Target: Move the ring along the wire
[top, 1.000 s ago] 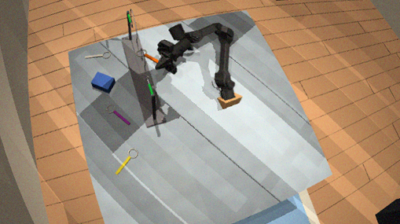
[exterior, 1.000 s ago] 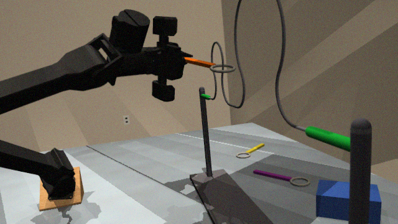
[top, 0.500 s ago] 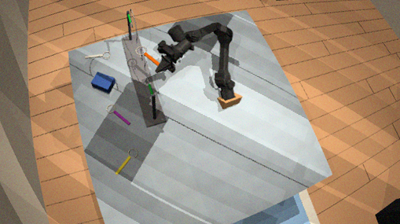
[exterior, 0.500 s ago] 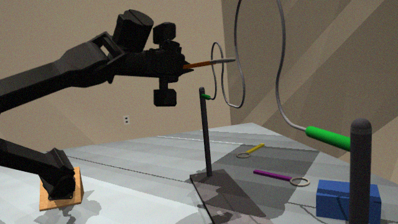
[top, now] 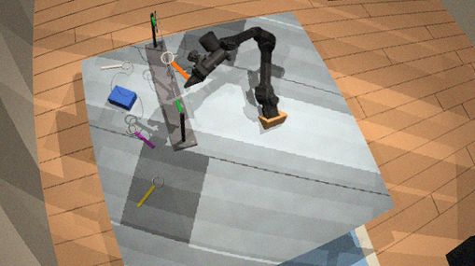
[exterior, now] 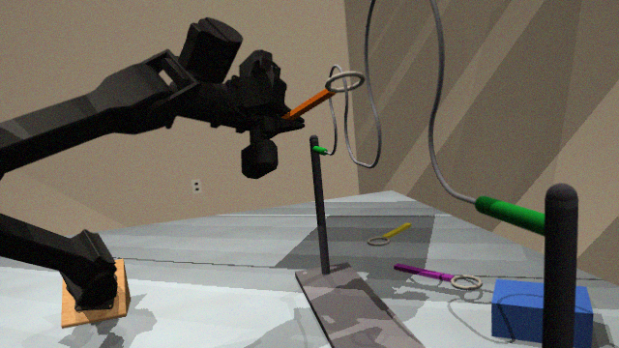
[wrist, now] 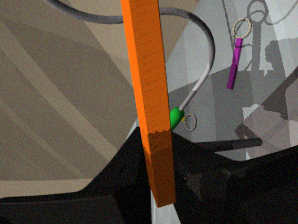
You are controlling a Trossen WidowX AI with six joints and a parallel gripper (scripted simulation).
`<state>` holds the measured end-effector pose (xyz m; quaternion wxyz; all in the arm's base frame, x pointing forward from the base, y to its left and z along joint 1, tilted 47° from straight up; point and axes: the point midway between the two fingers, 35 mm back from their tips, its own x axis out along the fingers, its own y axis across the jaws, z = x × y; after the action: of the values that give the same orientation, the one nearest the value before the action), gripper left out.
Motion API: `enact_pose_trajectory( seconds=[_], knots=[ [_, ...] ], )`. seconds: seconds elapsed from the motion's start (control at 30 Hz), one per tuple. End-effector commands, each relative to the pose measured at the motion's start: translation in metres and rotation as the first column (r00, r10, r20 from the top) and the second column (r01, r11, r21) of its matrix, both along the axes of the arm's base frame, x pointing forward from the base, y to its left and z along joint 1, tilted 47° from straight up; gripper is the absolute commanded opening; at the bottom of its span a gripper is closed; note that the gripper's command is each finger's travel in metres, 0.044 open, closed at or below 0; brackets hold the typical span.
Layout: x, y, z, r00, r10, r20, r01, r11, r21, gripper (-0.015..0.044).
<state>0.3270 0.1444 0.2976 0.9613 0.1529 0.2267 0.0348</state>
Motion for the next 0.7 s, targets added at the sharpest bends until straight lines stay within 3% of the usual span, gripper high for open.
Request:
enact_pose_trajectory(
  seconds=[0.0, 0.67],
  knots=[
    [0.001, -0.007, -0.002, 1.000, -0.006, 0.008, 0.007, 0.995, -0.097, -0.0150],
    [0.004, -0.043, -0.004, 0.998, -0.022, 0.059, 0.051, 0.833, -0.550, -0.0150]
  ],
)
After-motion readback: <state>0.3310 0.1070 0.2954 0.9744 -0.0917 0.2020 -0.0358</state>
